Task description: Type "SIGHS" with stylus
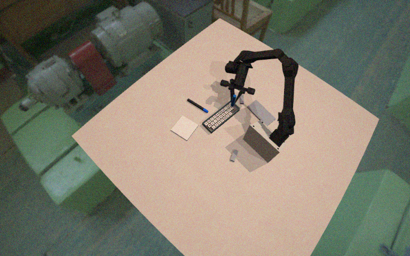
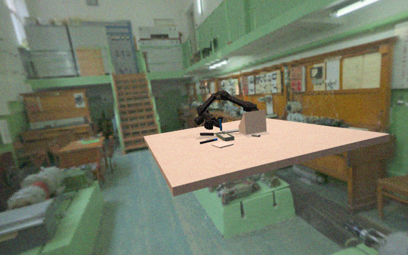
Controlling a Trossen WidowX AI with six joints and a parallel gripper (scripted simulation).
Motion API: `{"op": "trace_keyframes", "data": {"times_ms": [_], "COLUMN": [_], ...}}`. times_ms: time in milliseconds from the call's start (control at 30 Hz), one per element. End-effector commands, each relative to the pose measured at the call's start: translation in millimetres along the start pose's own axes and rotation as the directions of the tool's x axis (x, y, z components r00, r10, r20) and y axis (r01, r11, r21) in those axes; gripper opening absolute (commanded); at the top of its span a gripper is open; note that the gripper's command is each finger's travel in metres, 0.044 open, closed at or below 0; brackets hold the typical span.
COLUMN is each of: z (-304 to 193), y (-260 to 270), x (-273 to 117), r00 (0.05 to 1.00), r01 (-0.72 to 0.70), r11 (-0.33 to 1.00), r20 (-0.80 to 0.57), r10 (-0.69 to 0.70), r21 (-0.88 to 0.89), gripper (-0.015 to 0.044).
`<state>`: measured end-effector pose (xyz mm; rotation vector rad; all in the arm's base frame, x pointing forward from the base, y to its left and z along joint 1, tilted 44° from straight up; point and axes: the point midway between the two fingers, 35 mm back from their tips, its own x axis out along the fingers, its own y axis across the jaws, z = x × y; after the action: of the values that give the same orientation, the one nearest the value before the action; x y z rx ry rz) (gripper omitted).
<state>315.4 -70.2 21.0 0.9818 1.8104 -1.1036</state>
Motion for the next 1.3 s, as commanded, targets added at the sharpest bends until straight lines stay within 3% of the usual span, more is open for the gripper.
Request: {"op": "trace_keyframes", "data": {"times_ms": [0, 600, 1067, 1267], "z": [2.4, 3.9, -27.2, -27.2], "y": [-0.3, -0.3, 0.7, 0.7], "x": [1.2, 2.1, -15.8, -15.8], "r00": [1.000, 1.000, 1.000, 1.000], "r01": [0.002, 0.002, 0.000, 0.000], "r11": [1.000, 1.000, 1.000, 1.000], "r20": [0.003, 0.003, 0.010, 0.010], "r10": [-0.002, -0.002, 0.000, 0.000], "r21": [-0.005, -0.005, -0.018, -0.018], "gripper": [0.0081, 0.0081, 0.0084, 0.0044]}}
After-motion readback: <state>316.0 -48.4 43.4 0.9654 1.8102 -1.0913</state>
